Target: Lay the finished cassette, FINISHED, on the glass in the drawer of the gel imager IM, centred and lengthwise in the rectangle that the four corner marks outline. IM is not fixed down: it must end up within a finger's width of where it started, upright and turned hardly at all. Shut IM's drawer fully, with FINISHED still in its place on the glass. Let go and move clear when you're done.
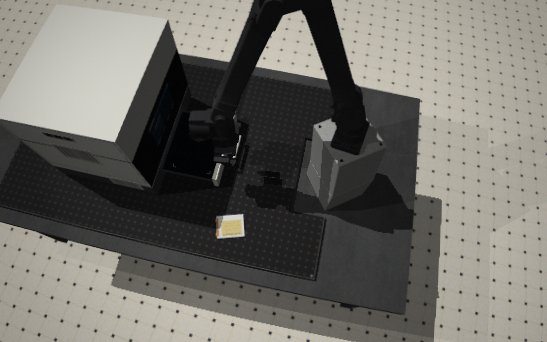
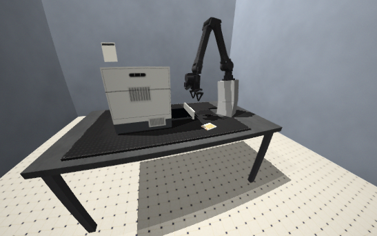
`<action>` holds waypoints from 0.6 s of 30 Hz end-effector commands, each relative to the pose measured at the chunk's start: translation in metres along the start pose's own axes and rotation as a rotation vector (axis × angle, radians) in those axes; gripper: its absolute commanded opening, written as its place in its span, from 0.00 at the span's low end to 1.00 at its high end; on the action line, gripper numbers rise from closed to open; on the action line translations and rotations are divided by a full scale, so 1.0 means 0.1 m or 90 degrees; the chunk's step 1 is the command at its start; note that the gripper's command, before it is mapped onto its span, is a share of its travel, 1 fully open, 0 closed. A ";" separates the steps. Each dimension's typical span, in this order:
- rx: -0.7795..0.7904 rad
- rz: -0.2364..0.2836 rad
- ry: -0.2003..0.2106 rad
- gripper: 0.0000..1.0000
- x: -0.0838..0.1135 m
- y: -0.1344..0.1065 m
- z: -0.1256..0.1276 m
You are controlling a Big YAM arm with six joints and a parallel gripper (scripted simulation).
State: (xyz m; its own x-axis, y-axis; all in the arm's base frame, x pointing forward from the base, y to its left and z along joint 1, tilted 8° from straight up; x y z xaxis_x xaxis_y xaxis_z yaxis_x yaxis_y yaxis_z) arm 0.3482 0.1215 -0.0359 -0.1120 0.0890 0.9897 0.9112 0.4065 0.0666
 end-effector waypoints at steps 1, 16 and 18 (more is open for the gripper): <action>0.001 -0.011 -0.002 1.00 -0.05 0.14 0.11; 0.045 -0.006 -0.001 1.00 -0.34 0.29 0.75; 0.046 -0.010 0.000 1.00 -0.36 0.30 0.80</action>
State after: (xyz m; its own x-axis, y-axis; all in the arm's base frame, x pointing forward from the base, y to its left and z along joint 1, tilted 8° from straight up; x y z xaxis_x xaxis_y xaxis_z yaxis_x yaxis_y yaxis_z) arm 0.3411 0.1901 -0.0756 -0.1064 0.0903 0.9902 0.8779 0.4762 0.0509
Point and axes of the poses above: the point where the finger pads meet when closed, its own x axis back along the fingers, its own z axis across the jaws, y = z × x, the point moved 9 cm from there along x, back along the fingers, and after that the axes turned 6 degrees about x, right-handed, at the moved point
